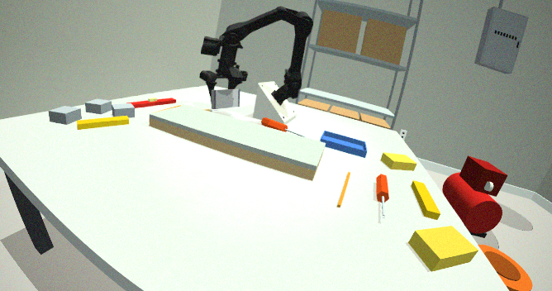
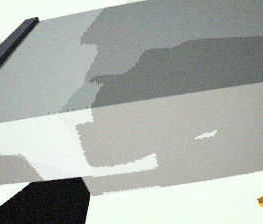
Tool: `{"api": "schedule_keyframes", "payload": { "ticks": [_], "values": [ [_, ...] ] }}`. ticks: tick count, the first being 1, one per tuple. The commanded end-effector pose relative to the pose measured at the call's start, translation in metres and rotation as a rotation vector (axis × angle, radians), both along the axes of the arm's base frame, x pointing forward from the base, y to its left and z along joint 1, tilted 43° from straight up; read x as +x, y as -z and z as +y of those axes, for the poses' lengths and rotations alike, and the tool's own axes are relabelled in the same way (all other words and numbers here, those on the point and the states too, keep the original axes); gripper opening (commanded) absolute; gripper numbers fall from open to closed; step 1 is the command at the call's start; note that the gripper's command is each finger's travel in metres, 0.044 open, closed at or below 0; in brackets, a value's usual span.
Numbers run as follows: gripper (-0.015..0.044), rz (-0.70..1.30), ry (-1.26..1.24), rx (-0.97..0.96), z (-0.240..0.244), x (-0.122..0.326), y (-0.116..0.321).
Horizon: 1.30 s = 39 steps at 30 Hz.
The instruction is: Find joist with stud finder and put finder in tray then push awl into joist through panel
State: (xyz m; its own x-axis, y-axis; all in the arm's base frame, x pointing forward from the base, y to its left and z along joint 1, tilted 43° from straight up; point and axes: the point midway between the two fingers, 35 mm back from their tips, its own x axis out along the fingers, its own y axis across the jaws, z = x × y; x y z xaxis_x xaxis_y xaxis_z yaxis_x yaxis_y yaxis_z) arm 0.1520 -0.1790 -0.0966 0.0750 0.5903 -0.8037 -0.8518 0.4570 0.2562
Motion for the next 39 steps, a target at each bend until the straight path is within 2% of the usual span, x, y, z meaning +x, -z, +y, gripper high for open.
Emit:
{"api": "schedule_keyframes", "payload": {
  "ticks": [1,39],
  "values": [
    [0.0,0.014,-0.003,-0.042,-0.0024,0.0009,-0.0027],
    [0.0,0.153,-0.074,-0.288,0.0047,0.0056,-0.0051]
  ]
}}
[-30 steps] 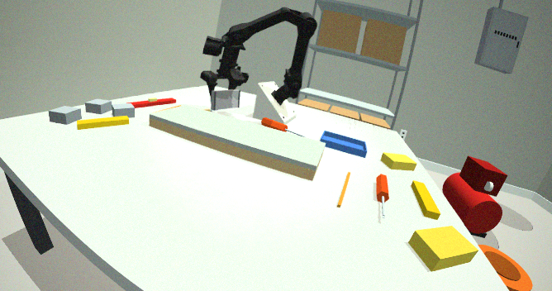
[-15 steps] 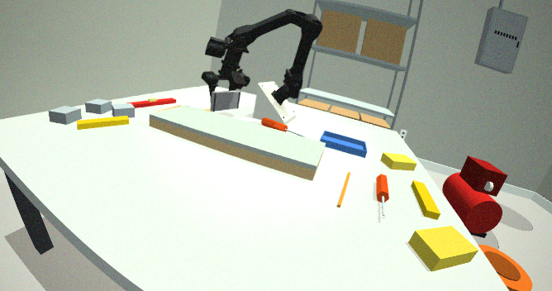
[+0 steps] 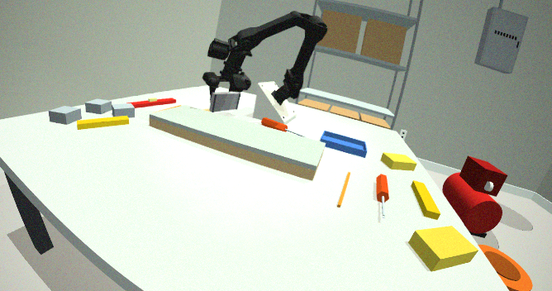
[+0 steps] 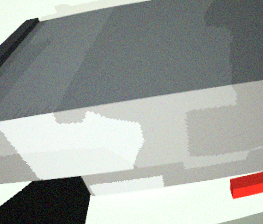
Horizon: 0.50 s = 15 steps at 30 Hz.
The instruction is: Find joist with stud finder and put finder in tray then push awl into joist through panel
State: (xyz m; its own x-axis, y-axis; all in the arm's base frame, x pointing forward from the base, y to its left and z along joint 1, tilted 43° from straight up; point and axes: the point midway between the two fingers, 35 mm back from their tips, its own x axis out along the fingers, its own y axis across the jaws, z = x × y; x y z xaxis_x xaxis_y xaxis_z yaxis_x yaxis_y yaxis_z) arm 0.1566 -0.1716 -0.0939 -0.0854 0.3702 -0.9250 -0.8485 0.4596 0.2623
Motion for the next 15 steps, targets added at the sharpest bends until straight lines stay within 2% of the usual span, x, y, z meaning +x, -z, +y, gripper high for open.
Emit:
{"api": "schedule_keyframes", "payload": {
  "ticks": [1,15],
  "values": [
    [0.0,0.013,-0.004,-0.043,-0.0024,0.0012,-0.0024],
    [0.0,0.065,-0.031,-0.145,0.0004,0.0032,-0.0033]
  ]
}}
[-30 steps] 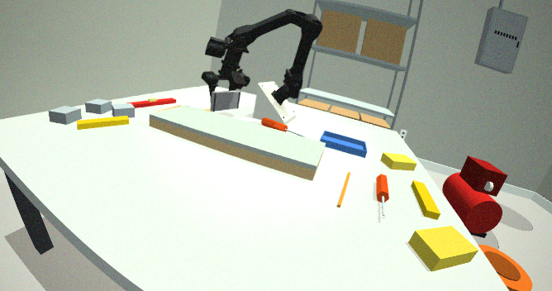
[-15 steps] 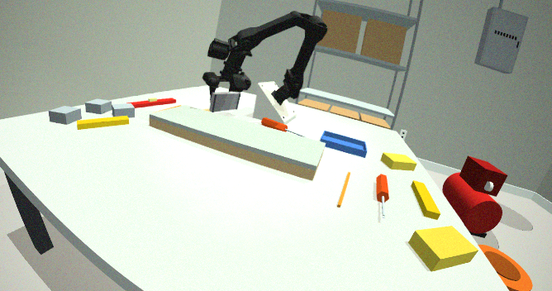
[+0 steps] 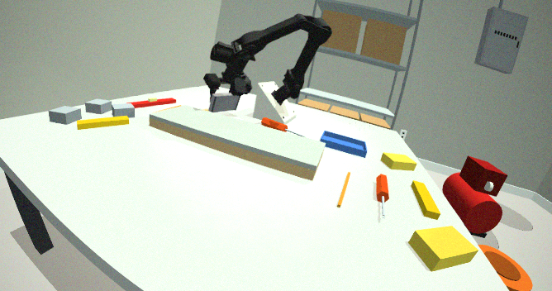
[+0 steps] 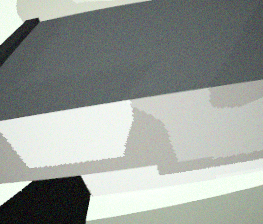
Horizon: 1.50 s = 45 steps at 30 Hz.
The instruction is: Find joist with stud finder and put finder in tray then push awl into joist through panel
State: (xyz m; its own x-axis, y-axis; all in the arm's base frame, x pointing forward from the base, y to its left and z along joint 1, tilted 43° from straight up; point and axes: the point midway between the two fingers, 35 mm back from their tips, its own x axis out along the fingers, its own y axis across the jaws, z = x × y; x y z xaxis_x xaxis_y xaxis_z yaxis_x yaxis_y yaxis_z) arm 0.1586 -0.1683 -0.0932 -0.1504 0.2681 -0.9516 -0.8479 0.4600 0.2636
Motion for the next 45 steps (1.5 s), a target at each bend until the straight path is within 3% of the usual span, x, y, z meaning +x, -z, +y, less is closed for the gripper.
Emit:
{"api": "schedule_keyframes", "payload": {
  "ticks": [1,45],
  "values": [
    [0.0,0.007,0.0,-0.041,-0.003,0.0012,-0.0027],
    [0.0,0.153,-0.076,-0.294,0.0056,0.0051,-0.0017]
  ]
}}
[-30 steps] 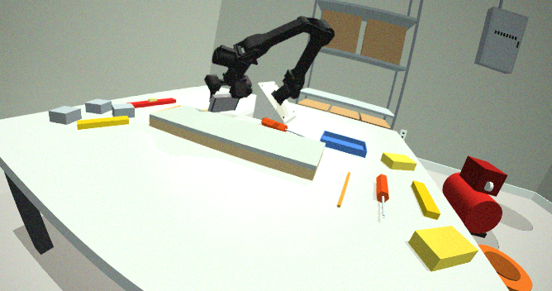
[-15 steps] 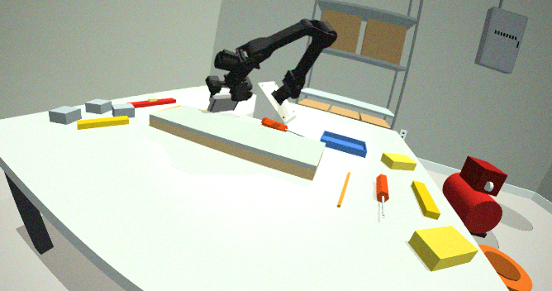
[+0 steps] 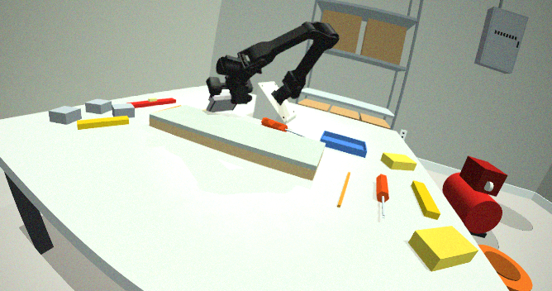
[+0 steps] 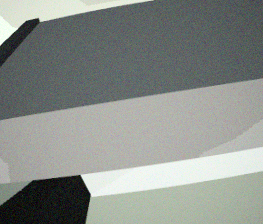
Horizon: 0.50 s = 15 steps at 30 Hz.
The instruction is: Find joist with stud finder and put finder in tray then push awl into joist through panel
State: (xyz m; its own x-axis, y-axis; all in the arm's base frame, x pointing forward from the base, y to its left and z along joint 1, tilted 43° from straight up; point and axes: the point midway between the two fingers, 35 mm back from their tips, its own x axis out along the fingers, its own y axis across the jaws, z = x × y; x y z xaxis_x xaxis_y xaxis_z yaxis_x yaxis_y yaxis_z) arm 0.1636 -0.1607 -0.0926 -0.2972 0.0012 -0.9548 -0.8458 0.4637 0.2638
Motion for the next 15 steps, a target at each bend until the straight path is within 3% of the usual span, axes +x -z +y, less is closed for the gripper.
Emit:
{"api": "schedule_keyframes", "payload": {
  "ticks": [1,15],
  "values": [
    [0.0,0.013,-0.002,-0.041,-0.0018,0.0002,-0.0011],
    [0.0,0.055,-0.023,-0.113,0.0006,0.0011,-0.0004]
  ]
}}
